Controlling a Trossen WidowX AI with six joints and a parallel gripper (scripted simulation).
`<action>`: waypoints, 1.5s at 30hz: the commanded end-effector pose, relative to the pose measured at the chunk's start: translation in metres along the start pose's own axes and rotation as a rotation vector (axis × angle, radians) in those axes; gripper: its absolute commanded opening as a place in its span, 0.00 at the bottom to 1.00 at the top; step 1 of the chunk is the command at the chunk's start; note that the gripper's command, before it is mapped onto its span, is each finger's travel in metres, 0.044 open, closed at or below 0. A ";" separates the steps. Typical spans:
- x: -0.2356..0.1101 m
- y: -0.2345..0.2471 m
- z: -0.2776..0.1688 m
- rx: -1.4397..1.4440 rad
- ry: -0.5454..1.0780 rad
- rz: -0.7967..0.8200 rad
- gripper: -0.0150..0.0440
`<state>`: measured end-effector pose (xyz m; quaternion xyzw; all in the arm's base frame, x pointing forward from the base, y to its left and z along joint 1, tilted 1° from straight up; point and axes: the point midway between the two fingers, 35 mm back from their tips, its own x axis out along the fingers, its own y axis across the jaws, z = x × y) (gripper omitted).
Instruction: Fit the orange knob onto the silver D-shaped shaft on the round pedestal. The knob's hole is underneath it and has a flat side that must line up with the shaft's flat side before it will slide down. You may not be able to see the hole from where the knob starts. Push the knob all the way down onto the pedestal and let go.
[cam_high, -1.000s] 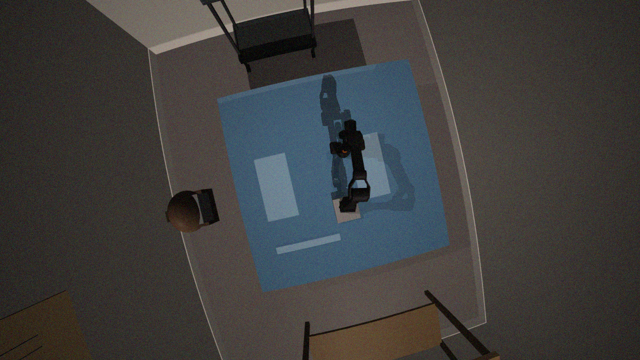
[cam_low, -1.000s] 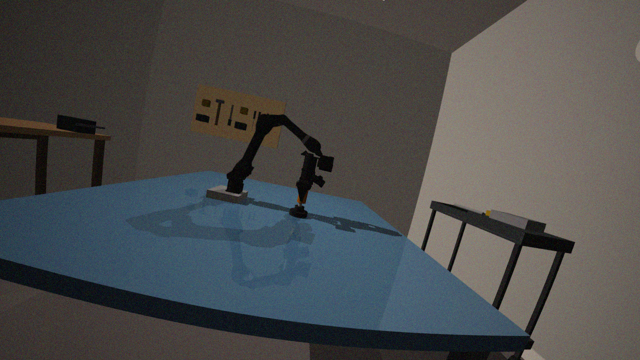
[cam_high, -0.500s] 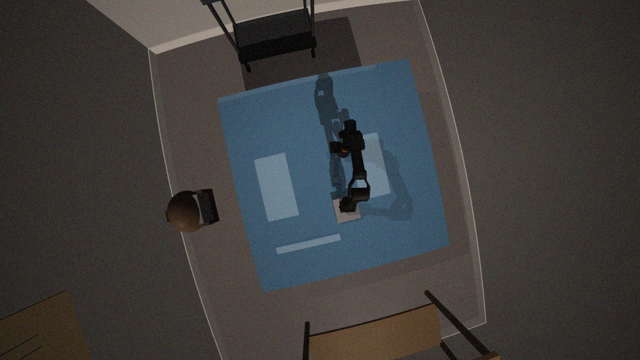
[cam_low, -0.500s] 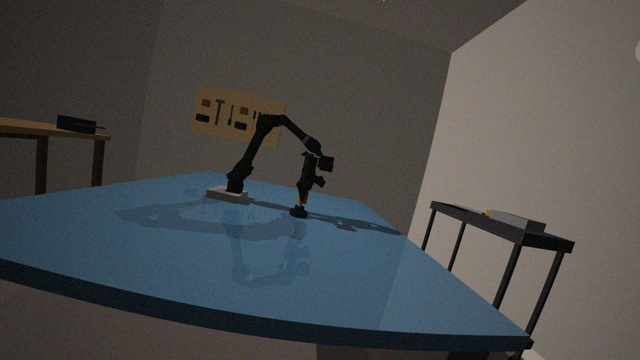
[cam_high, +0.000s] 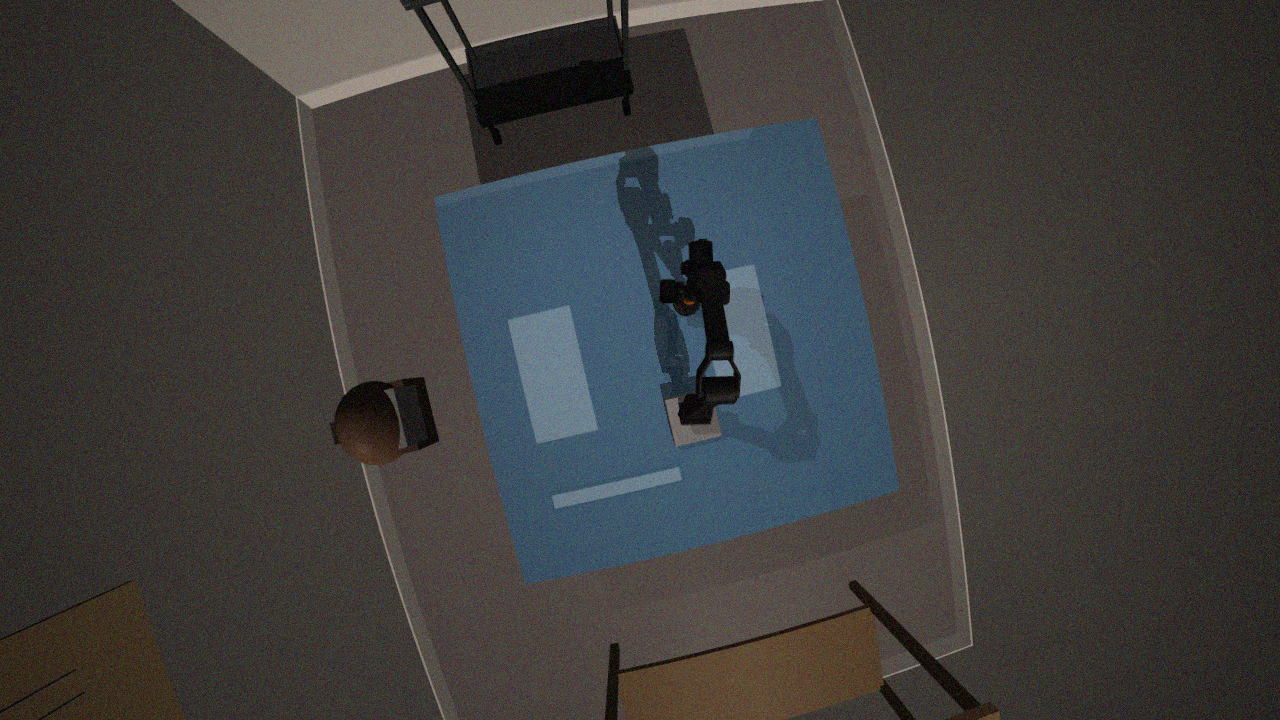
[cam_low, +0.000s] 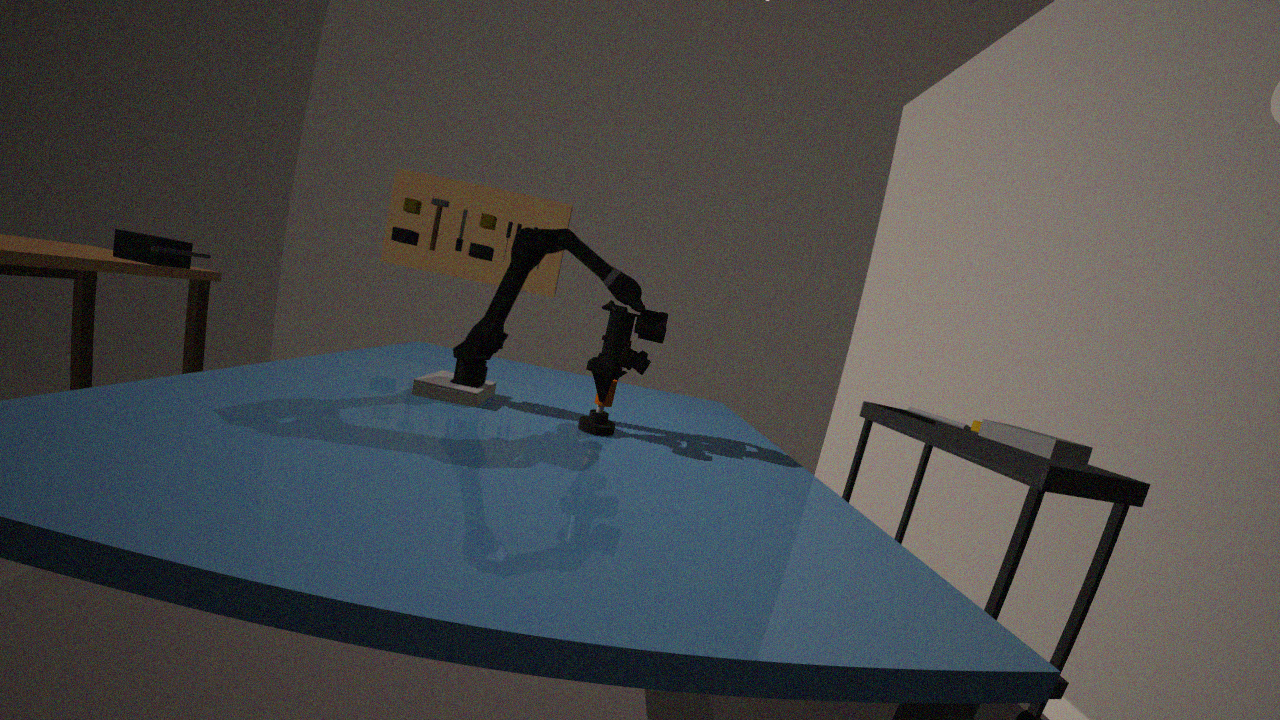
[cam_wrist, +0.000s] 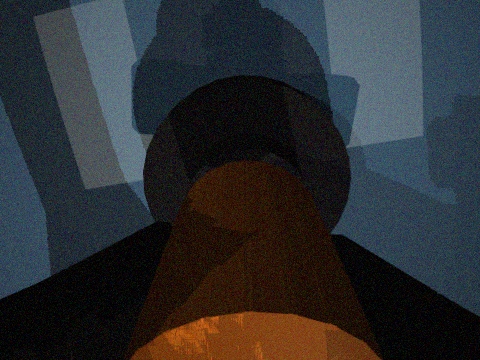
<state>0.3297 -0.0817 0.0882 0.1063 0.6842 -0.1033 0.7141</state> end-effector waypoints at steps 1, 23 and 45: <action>-0.002 0.001 -0.002 0.073 -0.005 0.004 0.25; 0.004 0.000 -0.003 0.073 -0.005 0.004 0.25; 0.002 0.000 0.002 0.283 -0.004 0.004 0.25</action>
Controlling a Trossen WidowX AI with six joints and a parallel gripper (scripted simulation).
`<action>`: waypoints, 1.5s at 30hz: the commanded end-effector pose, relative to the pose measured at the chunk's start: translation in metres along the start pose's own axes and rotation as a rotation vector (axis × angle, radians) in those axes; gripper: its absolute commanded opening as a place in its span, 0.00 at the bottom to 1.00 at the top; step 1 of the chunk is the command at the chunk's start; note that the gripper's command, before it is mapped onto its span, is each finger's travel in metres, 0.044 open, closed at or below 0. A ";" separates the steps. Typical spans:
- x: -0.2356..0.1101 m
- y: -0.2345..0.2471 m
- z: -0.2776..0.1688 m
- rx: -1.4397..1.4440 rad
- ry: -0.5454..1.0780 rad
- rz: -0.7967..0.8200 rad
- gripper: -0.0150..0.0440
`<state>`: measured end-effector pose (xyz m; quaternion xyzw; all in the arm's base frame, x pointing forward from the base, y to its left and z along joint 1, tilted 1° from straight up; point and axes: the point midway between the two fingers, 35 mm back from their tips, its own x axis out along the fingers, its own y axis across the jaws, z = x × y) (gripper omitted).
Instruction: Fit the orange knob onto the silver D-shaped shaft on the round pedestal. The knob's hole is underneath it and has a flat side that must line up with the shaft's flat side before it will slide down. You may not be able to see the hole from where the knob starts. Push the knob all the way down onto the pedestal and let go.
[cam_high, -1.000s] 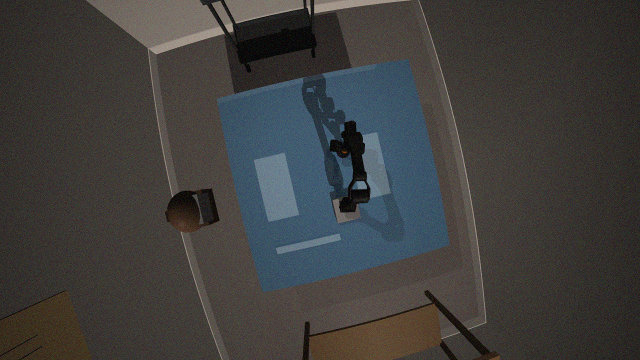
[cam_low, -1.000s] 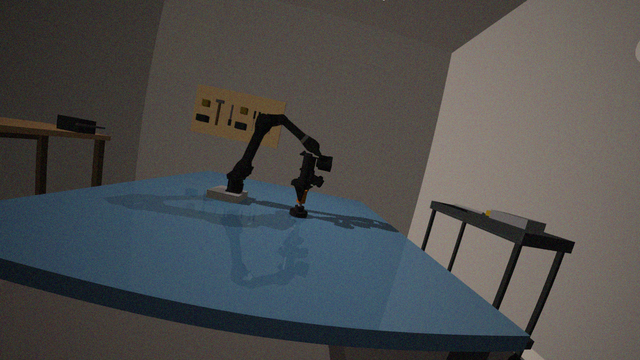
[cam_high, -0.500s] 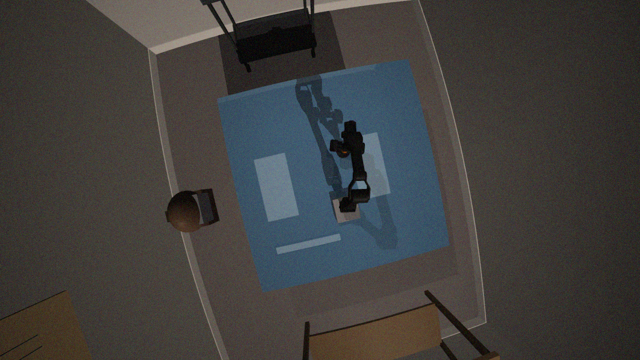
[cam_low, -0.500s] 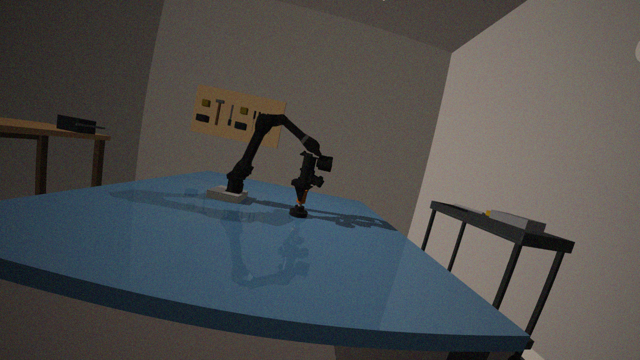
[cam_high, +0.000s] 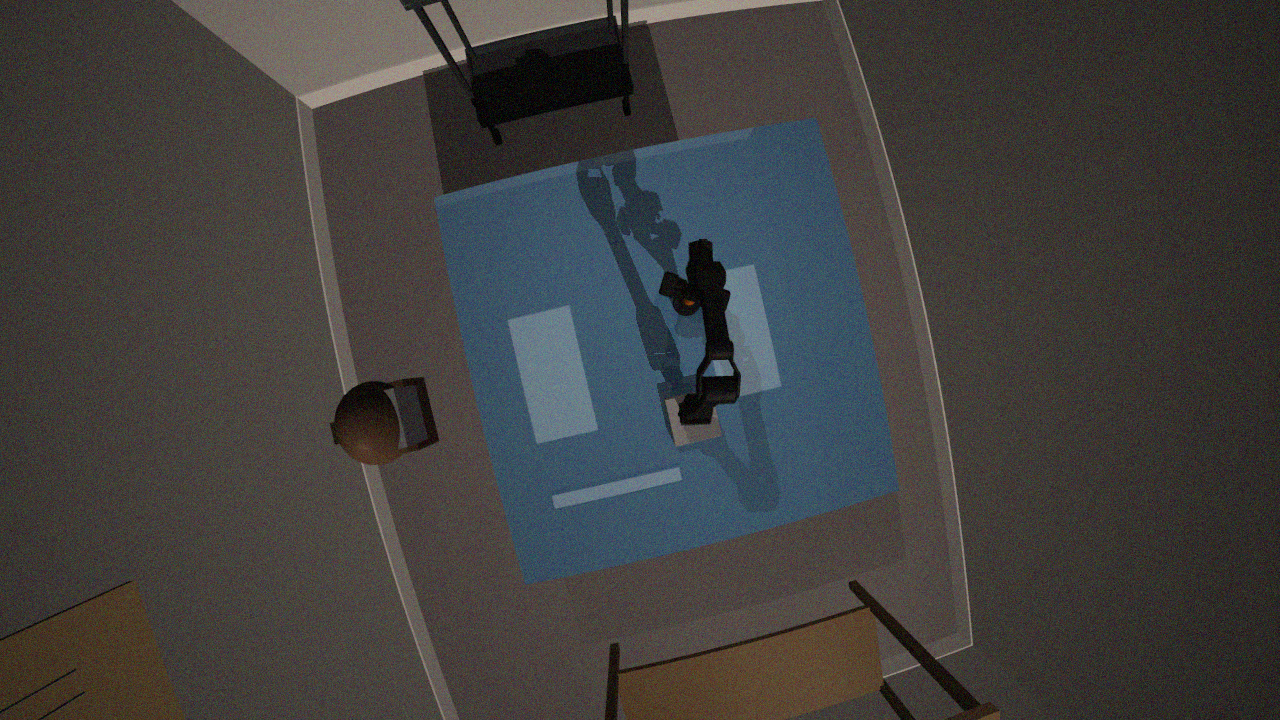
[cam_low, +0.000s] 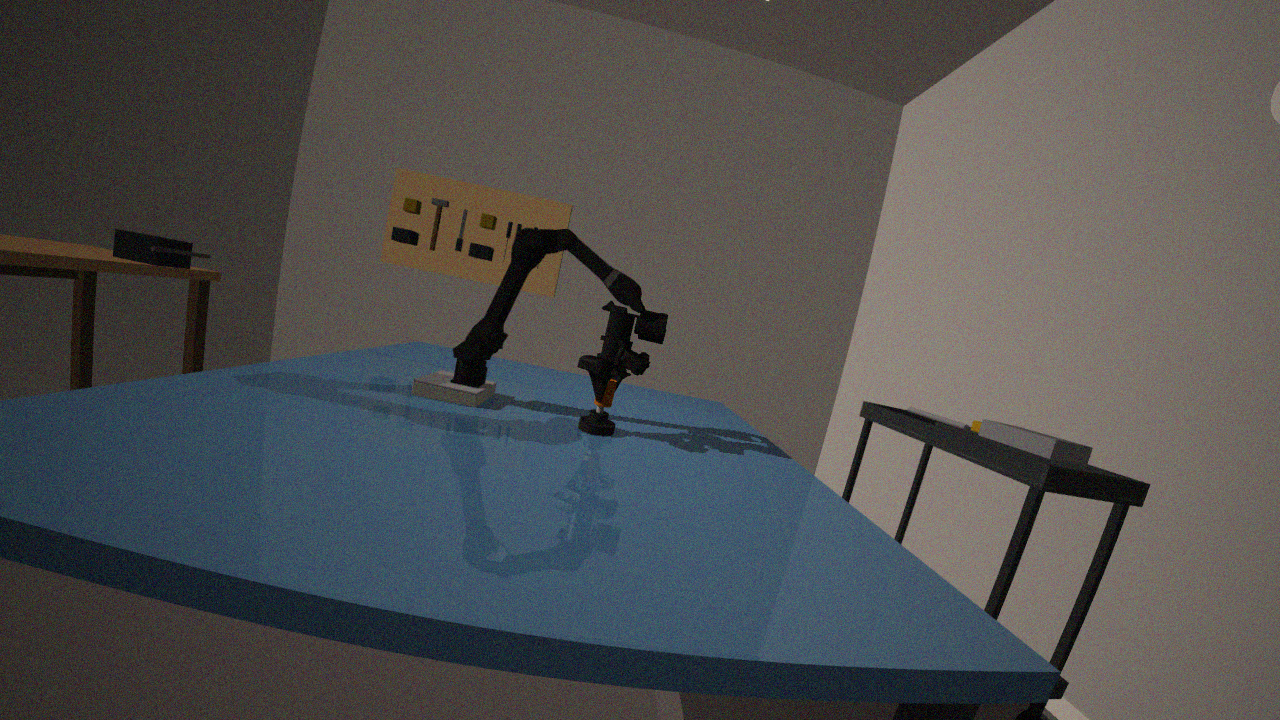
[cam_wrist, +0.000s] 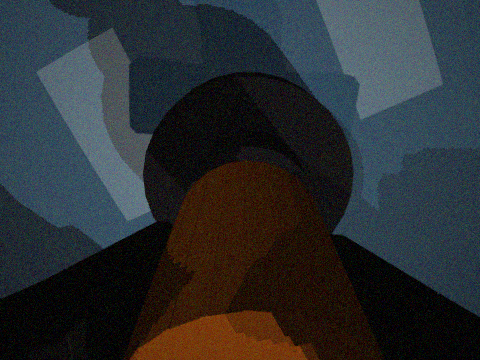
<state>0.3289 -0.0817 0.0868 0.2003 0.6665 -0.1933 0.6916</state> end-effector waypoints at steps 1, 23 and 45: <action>0.001 0.001 0.002 0.016 -0.009 0.006 0.25; -0.004 0.000 -0.002 0.226 -0.008 0.007 0.25; 0.000 0.000 -0.002 0.226 -0.008 0.007 0.25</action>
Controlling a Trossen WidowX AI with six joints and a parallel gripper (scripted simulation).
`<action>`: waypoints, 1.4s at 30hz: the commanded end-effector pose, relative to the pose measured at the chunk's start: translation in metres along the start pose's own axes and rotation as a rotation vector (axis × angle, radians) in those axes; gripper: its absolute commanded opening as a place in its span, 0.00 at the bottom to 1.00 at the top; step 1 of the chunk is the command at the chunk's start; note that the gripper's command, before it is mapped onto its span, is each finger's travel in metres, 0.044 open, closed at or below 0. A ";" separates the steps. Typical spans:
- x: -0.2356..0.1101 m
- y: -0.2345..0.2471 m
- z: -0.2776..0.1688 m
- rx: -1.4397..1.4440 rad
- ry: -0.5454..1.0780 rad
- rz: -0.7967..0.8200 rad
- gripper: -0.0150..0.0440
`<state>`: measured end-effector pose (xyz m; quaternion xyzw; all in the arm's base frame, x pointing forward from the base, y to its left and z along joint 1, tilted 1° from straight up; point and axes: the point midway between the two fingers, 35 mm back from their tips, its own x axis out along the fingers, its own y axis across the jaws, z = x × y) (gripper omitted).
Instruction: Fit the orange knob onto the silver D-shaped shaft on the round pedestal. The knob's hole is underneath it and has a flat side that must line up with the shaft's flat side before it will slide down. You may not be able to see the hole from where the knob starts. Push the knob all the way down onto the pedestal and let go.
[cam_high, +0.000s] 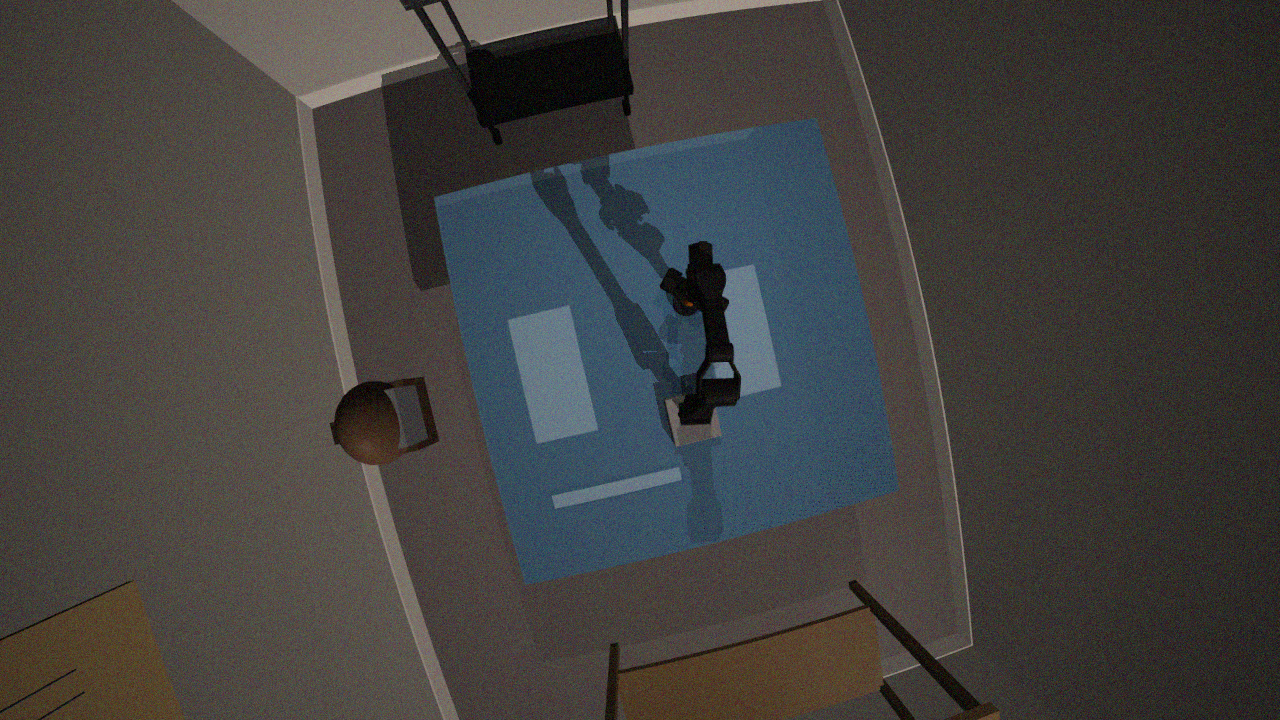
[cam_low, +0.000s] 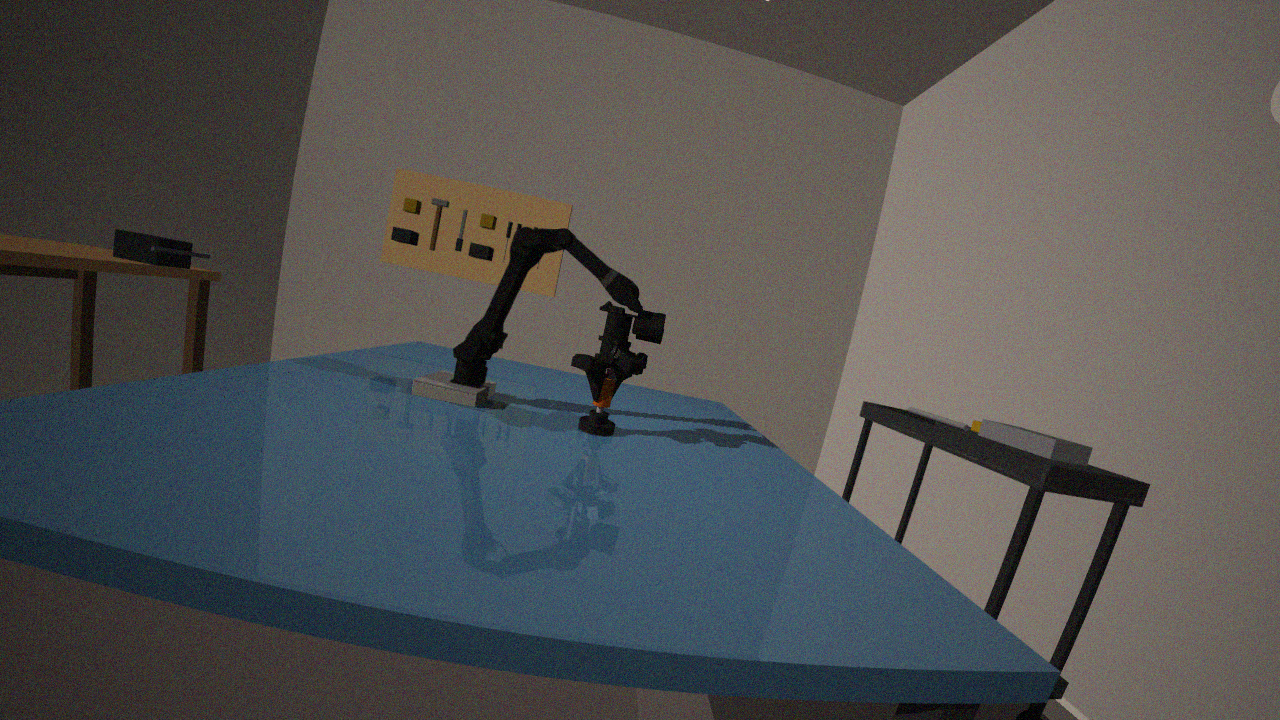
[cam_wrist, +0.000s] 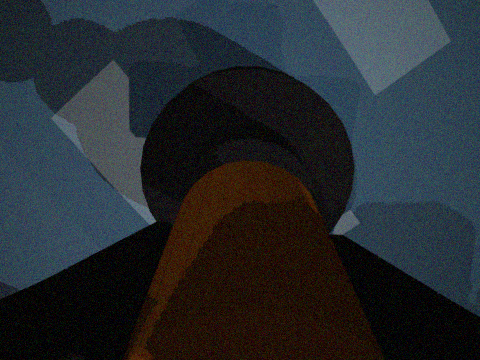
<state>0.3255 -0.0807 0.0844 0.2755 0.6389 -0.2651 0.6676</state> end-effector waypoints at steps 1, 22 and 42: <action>-0.003 0.001 0.001 0.005 -0.002 0.005 0.25; 0.000 0.004 0.007 0.215 -0.002 0.005 0.25; -0.006 0.002 0.004 0.383 -0.001 0.005 0.25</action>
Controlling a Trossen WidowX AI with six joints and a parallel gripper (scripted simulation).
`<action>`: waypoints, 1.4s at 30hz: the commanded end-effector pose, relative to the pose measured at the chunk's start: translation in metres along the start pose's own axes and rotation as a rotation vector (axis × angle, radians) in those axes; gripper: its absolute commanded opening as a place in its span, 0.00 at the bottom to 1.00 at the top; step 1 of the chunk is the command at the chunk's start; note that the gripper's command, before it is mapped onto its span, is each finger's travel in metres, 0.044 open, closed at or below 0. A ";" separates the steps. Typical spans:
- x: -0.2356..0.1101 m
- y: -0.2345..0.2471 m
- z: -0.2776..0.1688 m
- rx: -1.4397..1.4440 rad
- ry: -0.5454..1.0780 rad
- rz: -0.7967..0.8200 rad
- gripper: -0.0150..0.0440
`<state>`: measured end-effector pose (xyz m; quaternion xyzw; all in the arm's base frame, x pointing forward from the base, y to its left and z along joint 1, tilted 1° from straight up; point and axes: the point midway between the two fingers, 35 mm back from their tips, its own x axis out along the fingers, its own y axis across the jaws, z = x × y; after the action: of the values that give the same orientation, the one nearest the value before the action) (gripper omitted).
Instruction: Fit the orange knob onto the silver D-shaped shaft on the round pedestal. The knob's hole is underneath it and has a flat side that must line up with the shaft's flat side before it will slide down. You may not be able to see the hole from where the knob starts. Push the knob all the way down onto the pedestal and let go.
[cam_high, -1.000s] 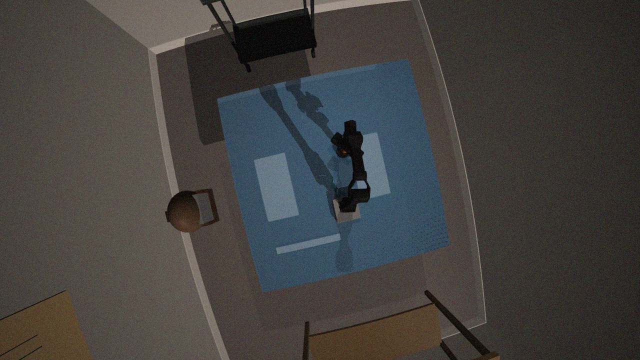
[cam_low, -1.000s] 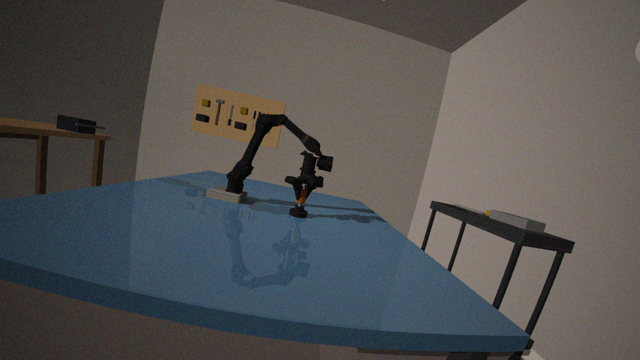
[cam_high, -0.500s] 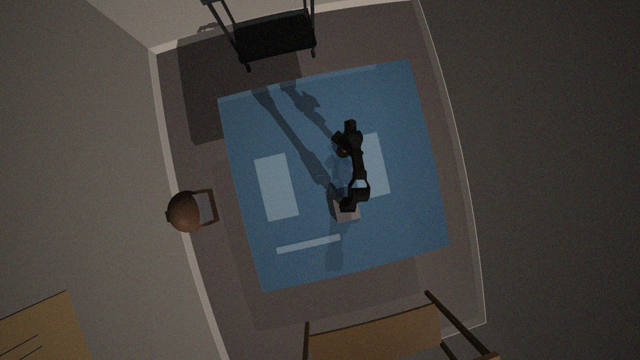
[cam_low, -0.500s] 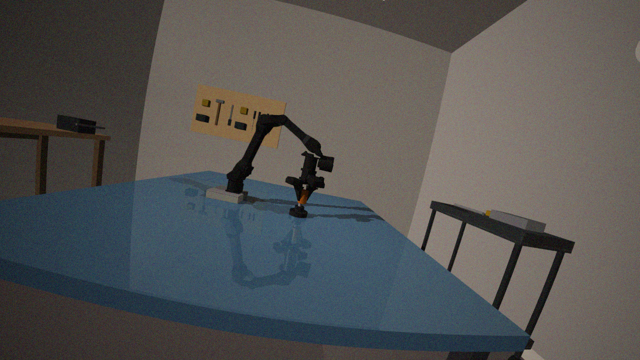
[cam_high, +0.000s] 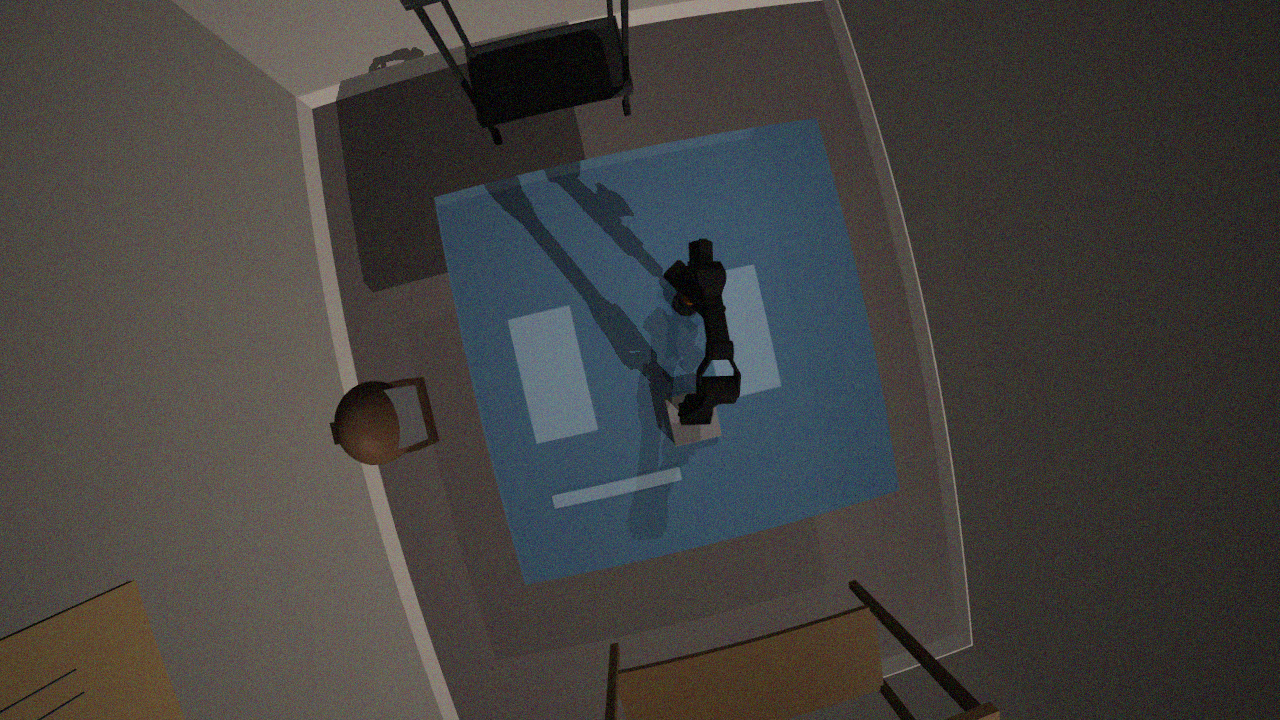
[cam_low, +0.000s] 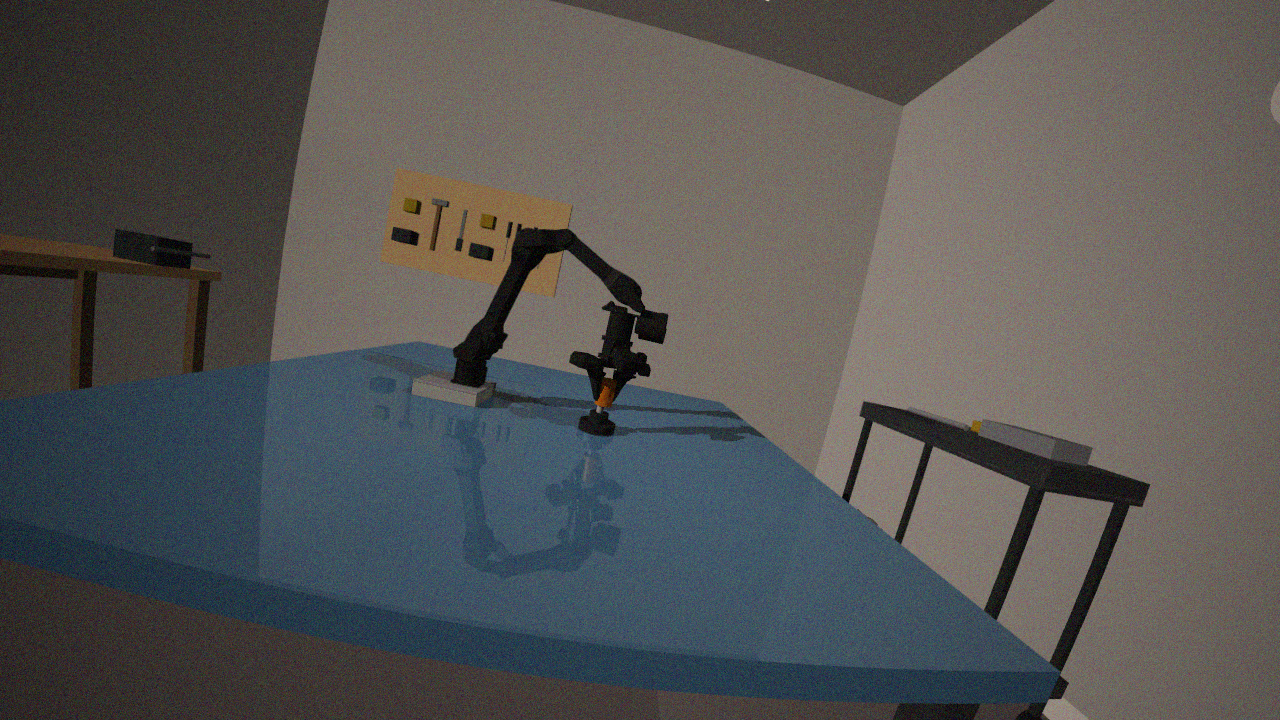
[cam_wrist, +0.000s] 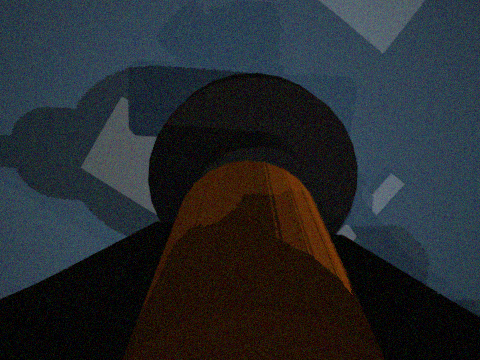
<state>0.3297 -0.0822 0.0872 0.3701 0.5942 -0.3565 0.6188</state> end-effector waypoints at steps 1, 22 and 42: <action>-0.004 -0.001 -0.001 0.119 -0.002 0.008 0.25; 0.005 -0.002 -0.003 0.129 -0.002 0.008 0.25; 0.017 -0.004 -0.004 0.124 -0.002 0.008 0.25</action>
<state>0.3254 -0.0805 0.0728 0.4085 0.5686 -0.3912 0.5973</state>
